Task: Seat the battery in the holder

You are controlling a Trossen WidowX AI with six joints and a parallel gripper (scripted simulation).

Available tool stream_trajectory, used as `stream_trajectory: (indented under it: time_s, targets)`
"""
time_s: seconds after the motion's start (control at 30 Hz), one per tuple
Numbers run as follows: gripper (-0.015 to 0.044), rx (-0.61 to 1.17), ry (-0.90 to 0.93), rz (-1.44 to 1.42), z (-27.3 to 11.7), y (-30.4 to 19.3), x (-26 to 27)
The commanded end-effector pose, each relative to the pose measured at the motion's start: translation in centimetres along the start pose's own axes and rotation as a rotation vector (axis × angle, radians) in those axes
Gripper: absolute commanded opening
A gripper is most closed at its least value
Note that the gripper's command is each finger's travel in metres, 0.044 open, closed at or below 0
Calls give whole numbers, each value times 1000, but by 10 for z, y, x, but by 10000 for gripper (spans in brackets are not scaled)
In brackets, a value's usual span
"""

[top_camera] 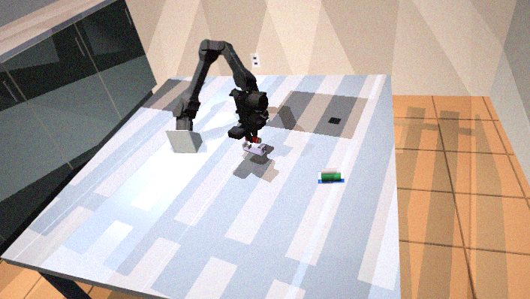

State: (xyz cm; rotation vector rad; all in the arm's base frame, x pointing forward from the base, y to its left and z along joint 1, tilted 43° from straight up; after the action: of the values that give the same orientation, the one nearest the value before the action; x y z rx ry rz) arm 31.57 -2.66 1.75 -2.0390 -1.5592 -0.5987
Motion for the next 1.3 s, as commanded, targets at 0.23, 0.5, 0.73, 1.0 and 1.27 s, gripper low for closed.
stream_trajectory:
  time_s: [0.23,0.5,0.73,1.0,1.27]
  targets:
    - [83,-128,-14,-4,15,-3,3]
    - [83,-167,-15,-5,19,-5,5]
    - [83,-201,-24,-5,23,-7,5]
    - [83,-246,-34,-4,28,-9,5]
    - [83,-291,-42,-2,31,-13,5]
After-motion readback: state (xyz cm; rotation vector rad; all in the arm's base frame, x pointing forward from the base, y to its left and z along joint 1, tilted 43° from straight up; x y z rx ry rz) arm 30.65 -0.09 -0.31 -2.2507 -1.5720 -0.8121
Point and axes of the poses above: the point midway between the two fingers, 35 mm back from their tips, its own z axis out along the fingers, its own x axis across the jaws, y = z × x, the point moved 3 cm from there along -z, back along the fingers, and after that the axes turned 6 degrees about -z, right-handed, at the moved point
